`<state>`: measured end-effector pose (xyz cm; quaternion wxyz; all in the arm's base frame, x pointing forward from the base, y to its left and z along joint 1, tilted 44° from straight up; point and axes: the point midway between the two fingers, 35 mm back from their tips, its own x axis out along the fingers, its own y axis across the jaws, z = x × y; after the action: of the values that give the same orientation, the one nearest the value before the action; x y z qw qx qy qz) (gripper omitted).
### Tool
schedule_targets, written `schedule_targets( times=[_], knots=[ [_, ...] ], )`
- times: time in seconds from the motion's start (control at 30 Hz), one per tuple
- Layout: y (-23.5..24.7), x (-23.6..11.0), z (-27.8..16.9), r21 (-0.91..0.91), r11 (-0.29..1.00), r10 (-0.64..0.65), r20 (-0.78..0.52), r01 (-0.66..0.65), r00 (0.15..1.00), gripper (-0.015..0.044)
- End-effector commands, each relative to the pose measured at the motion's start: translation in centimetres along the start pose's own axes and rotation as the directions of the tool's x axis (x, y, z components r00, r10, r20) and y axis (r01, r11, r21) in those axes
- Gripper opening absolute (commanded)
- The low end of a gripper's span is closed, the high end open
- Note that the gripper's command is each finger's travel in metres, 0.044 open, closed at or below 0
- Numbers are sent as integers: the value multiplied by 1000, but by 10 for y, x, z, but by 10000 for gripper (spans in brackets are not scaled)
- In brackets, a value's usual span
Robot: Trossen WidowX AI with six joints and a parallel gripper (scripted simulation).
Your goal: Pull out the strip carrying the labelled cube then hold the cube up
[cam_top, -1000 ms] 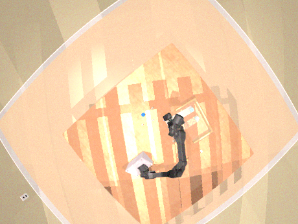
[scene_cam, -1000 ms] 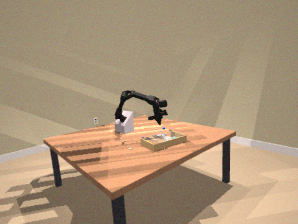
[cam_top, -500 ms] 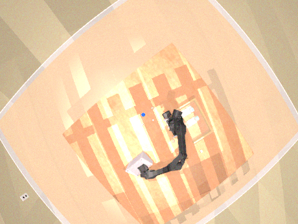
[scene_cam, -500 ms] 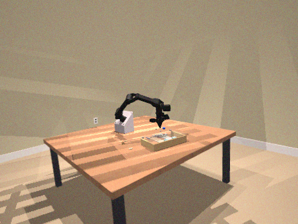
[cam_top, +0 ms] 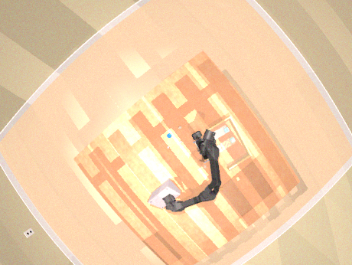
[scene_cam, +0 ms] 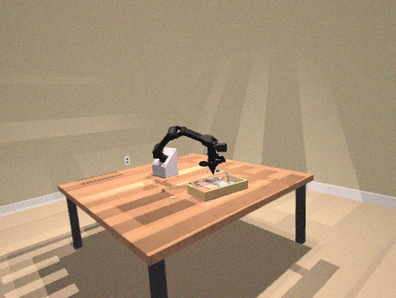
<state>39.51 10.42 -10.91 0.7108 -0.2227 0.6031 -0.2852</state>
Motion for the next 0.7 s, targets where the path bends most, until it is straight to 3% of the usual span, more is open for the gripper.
schedule_targets(
  times=[0.0,0.67],
  knots=[
    [0,8,-1,-8,1000,-5,-1,5,1000,0],
    [-3,39,-2,-8,1000,-8,0,8,1000,0]
  ],
)
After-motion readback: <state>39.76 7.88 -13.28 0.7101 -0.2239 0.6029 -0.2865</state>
